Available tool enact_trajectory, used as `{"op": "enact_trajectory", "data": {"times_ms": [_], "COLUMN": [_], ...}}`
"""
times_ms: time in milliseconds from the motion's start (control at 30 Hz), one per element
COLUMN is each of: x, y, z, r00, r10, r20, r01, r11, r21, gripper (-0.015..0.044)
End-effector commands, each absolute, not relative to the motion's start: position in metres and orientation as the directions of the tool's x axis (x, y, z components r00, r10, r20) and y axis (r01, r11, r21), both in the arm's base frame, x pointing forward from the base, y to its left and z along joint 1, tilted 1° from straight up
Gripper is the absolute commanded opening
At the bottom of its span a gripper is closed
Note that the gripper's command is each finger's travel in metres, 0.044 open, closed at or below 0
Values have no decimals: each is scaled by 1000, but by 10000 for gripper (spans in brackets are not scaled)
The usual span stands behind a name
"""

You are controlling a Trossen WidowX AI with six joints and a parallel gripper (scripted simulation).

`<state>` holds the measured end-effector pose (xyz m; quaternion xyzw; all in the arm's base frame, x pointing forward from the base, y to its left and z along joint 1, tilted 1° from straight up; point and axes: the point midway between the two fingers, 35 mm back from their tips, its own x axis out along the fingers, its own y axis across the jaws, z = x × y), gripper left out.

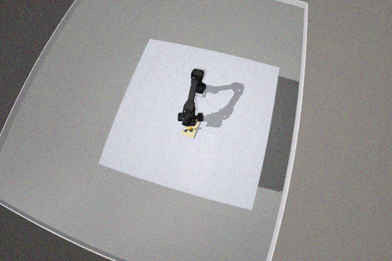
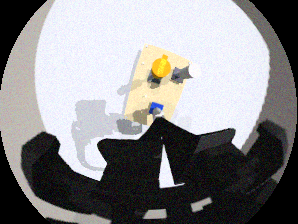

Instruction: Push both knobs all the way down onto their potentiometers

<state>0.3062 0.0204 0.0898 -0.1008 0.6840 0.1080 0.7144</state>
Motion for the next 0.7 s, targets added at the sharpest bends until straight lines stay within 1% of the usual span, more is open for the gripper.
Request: {"op": "enact_trajectory", "data": {"times_ms": [0, 667], "x": [309, 309], "y": [20, 20], "z": [77, 74], "r00": [29, 29], "r10": [13, 13], "r20": [-999, -999], "r01": [-288, -288], "r11": [957, 957], "r21": [4, 4], "gripper": [0, 0]}}
